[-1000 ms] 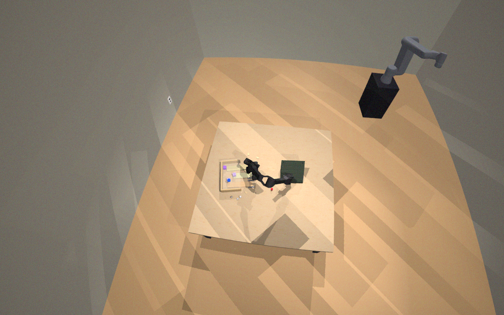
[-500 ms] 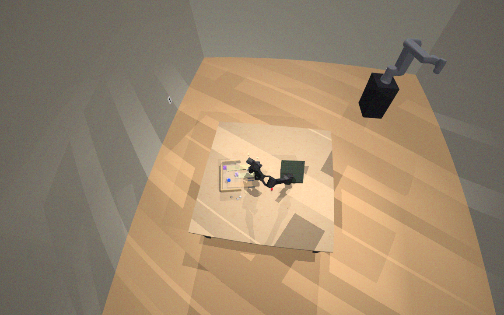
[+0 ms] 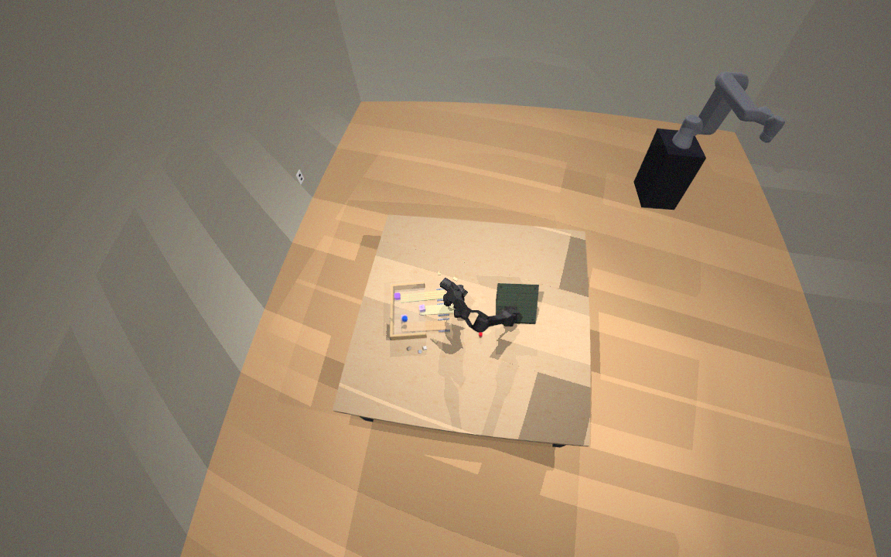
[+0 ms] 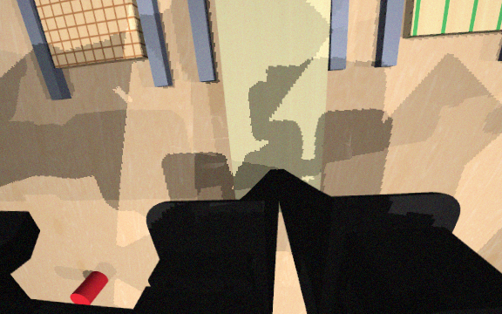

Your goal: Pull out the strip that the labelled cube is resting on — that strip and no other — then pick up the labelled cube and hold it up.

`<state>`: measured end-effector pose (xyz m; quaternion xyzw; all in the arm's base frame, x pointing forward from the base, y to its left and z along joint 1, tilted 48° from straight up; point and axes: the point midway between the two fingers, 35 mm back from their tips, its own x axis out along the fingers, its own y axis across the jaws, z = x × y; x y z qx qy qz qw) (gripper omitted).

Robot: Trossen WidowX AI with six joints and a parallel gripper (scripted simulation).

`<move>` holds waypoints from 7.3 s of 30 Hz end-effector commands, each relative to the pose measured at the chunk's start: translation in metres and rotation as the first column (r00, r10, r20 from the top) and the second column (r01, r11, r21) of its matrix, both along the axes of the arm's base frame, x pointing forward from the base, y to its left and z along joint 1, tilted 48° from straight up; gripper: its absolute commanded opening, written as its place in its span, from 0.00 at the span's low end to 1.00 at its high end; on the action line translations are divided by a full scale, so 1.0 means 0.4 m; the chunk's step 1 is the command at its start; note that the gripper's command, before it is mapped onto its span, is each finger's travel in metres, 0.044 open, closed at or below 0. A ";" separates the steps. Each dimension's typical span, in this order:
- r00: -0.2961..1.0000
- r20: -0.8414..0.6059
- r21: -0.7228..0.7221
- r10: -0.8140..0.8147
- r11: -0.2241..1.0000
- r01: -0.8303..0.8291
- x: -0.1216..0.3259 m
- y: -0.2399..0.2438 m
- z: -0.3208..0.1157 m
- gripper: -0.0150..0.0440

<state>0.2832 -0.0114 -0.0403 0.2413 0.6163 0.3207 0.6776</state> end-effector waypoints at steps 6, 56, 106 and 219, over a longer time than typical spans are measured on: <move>1.000 -0.024 0.000 0.013 1.000 -0.013 -0.050 0.006 -0.013 0.25; 1.000 -0.026 -0.001 0.013 1.000 -0.013 -0.184 -0.008 -0.030 0.25; 0.987 0.101 -0.013 0.129 0.992 -0.128 0.004 -0.089 0.066 1.00; 0.986 0.105 -0.012 0.129 0.992 -0.128 0.175 -0.065 0.124 0.25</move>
